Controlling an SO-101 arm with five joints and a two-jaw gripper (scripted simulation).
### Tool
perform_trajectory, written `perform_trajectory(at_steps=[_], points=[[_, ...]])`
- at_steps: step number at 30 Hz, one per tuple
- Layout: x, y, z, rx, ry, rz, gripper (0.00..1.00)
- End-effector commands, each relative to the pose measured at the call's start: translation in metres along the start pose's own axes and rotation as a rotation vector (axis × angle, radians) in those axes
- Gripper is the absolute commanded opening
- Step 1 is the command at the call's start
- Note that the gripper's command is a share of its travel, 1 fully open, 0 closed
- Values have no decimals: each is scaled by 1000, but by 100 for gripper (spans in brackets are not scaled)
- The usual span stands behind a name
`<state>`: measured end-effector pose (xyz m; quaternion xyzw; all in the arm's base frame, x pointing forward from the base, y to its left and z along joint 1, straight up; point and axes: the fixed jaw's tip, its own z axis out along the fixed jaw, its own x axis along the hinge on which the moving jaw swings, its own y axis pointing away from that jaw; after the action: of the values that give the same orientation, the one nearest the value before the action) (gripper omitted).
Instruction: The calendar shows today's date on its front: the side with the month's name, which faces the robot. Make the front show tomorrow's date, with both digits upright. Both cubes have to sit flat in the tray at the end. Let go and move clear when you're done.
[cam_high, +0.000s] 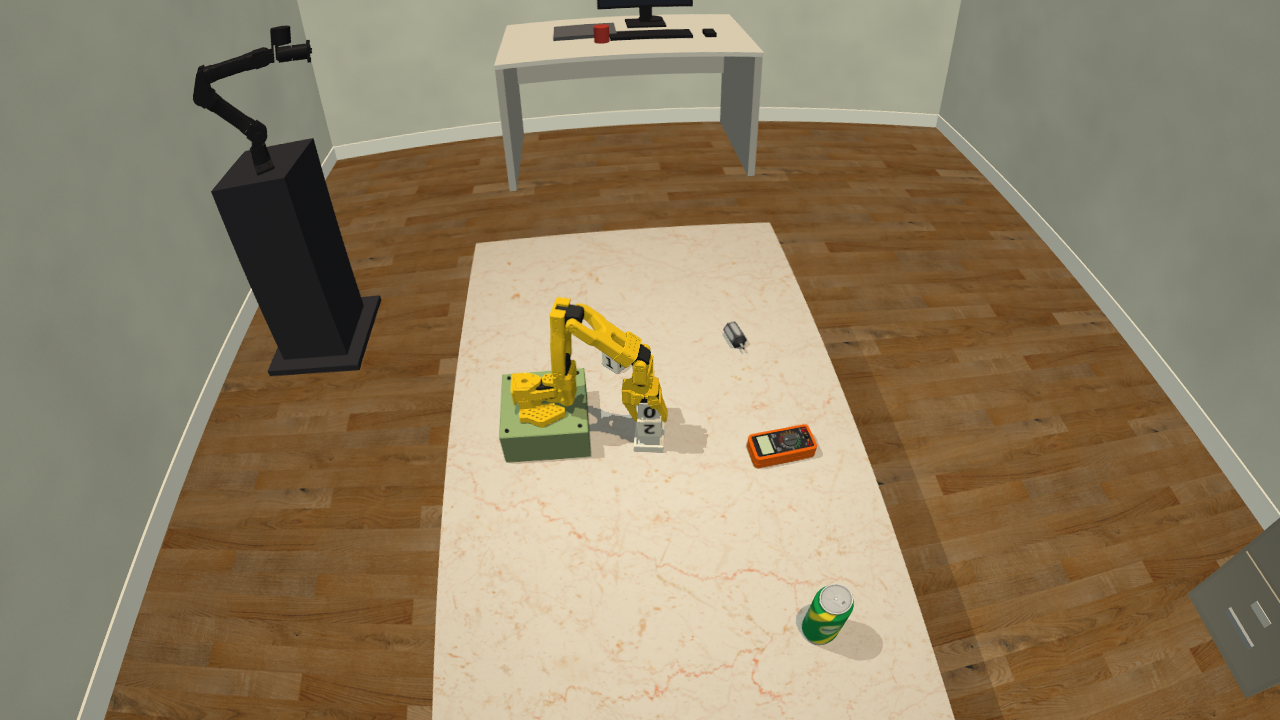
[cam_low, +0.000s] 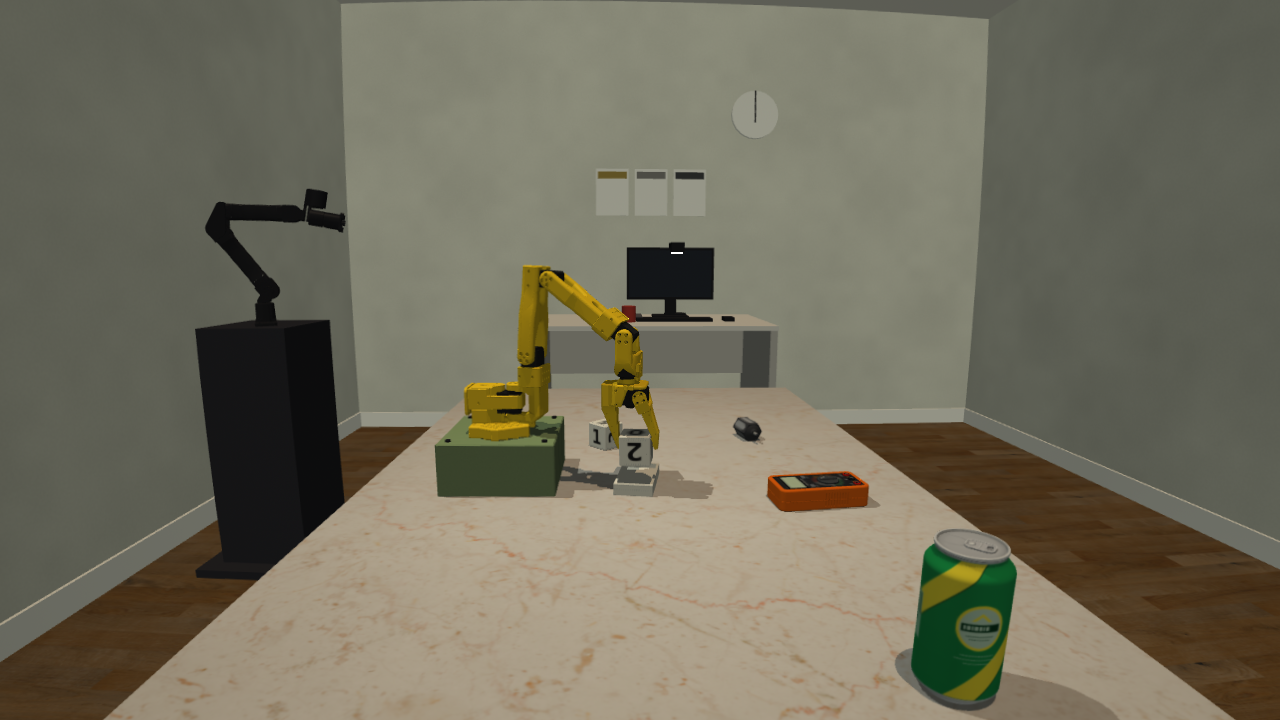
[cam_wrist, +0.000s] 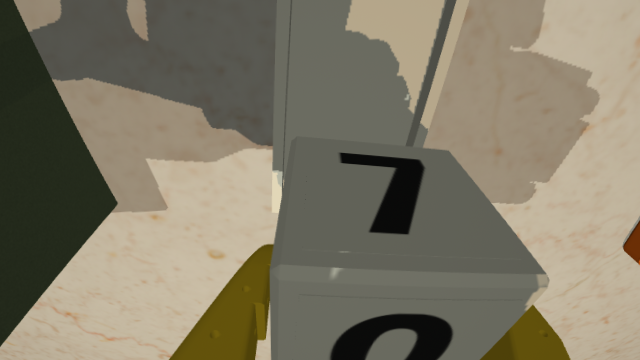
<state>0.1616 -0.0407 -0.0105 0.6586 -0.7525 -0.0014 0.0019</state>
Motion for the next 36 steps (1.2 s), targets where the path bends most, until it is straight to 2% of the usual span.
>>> perform_trajectory(at_steps=[1,5,8,14,16,21,25,29,36], points=[[0,3,2,-10,-3,-3,0],[-5,1,2,-10,-2,-36,0],[-15,-2,2,-10,-2,-98,0],[-50,-7,2,-10,0,-297,0],[-50,-7,2,-10,0,-297,0],[-81,-5,2,-10,2,-468,0],[-98,-2,2,-10,3,-558,0],[-104,-1,2,-10,3,-591,0],[-104,-1,2,-10,3,-592,0]])
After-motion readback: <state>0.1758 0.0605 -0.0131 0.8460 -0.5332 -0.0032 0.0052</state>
